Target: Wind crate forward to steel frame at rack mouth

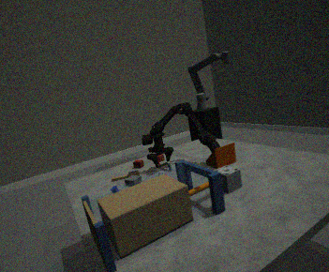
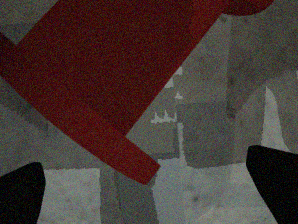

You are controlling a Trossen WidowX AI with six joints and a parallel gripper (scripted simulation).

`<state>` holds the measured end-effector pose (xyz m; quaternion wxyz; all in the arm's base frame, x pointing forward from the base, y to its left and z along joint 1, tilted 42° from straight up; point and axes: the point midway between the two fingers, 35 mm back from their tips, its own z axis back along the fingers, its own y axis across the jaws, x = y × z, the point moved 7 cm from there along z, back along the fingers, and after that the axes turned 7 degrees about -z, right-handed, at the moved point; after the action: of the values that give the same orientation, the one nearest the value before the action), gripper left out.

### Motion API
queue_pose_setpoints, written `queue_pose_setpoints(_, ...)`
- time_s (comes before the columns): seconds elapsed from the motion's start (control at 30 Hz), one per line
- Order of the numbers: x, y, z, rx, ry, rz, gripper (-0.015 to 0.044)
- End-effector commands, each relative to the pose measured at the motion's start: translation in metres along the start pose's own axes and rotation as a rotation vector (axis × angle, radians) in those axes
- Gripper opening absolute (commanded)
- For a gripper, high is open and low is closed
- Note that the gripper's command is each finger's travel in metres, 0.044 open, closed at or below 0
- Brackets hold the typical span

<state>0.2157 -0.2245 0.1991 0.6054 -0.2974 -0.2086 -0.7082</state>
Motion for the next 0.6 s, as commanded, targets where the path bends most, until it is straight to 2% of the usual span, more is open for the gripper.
queue_pose_setpoints(0.0, -0.0010, -0.0002, -0.0067, 0.000, 0.004, 0.006, 0.0440)
queue_pose_setpoints(0.1, -0.0010, -0.0002, -0.0103, 0.000, 0.004, 0.006, 0.0440)
queue_pose_setpoints(0.53, -0.0001, -0.0003, -0.0059, -0.001, 0.000, 0.000, 0.0099)
queue_pose_setpoints(0.57, -0.0001, -0.0003, -0.0059, -0.001, 0.000, 0.000, 0.0092)
